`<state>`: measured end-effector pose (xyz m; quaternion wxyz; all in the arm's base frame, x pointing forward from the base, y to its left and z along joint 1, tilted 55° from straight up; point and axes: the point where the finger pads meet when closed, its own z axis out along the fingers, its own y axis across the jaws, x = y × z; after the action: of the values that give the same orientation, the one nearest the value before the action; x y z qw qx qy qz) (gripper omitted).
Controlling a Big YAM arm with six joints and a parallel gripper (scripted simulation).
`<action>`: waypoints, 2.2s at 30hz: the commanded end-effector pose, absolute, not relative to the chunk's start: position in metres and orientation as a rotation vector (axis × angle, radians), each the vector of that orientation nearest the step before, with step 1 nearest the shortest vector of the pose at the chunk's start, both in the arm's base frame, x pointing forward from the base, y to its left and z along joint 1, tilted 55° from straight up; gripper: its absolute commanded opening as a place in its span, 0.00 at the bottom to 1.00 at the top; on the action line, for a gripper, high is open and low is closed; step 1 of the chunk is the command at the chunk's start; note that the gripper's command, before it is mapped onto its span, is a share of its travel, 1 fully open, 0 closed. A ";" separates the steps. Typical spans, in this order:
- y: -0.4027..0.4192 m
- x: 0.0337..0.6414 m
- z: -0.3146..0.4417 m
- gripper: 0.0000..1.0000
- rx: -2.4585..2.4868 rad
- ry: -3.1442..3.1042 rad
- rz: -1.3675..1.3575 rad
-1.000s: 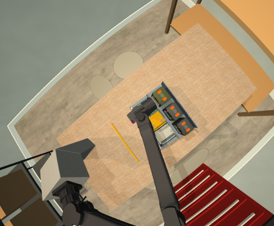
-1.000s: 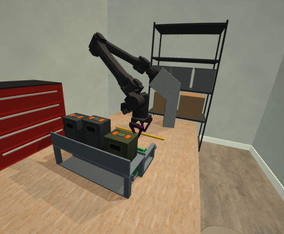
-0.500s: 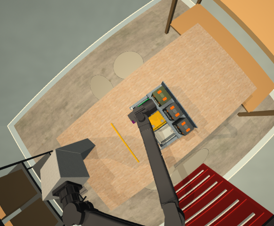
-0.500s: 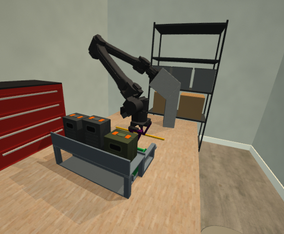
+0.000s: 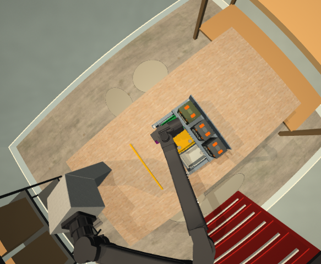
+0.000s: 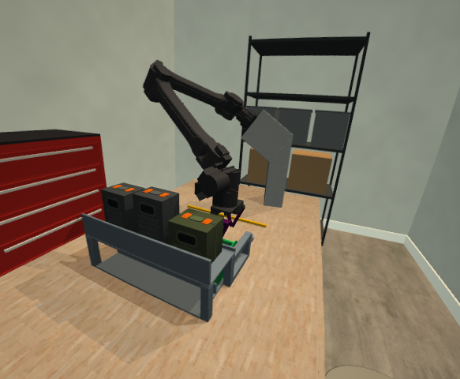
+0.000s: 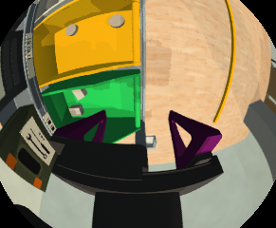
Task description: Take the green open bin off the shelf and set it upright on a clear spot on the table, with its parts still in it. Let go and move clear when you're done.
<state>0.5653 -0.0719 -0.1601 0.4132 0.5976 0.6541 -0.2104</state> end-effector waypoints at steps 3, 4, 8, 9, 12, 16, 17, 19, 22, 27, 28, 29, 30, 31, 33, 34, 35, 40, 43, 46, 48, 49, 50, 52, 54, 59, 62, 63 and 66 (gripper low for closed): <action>-0.082 0.567 -0.170 0.90 1.494 1.658 -0.544; -0.084 0.569 -0.170 0.90 1.494 1.655 -0.541; -0.088 0.570 -0.173 0.90 1.494 1.656 -0.541; -0.088 0.571 -0.174 0.90 1.493 1.657 -0.541; -0.077 0.571 -0.177 0.90 1.471 1.675 -0.531; -0.088 0.572 -0.178 0.90 1.485 1.663 -0.539; -0.088 0.572 -0.178 0.90 1.485 1.663 -0.539; -0.084 0.573 -0.175 0.90 1.480 1.666 -0.534; -0.087 0.572 -0.176 0.90 1.483 1.664 -0.537; -0.087 0.571 -0.177 0.90 1.483 1.666 -0.541; -0.087 0.571 -0.177 0.90 1.483 1.666 -0.541; -0.087 0.571 -0.177 0.90 1.484 1.666 -0.540; -0.087 0.571 -0.177 0.90 1.484 1.665 -0.540; -0.087 0.571 -0.177 0.90 1.484 1.665 -0.540; -0.087 0.571 -0.177 0.90 1.484 1.665 -0.540; -0.087 0.571 -0.177 0.90 1.484 1.665 -0.540; -0.087 0.571 -0.177 0.90 1.484 1.665 -0.540; -0.087 0.571 -0.177 0.90 1.484 1.665 -0.540; -0.087 0.571 -0.177 0.90 1.484 1.665 -0.540; -0.087 0.571 -0.177 0.90 1.484 1.665 -0.540; -0.087 0.571 -0.177 0.90 1.484 1.665 -0.540; -0.087 0.571 -0.177 0.90 1.484 1.665 -0.540; -0.087 0.571 -0.177 0.90 1.484 1.665 -0.540; -0.087 0.571 -0.177 0.90 1.484 1.665 -0.540; -0.087 0.571 -0.177 0.90 1.484 1.665 -0.540; -0.087 0.571 -0.177 0.90 1.484 1.665 -0.540; -0.087 0.571 -0.177 0.90 1.484 1.666 -0.540; -0.087 0.571 -0.177 0.90 1.483 1.666 -0.540; -0.086 0.571 -0.179 0.90 1.483 1.667 -0.541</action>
<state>0.5706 -0.0843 -0.1720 0.4123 0.5909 0.6599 -0.2130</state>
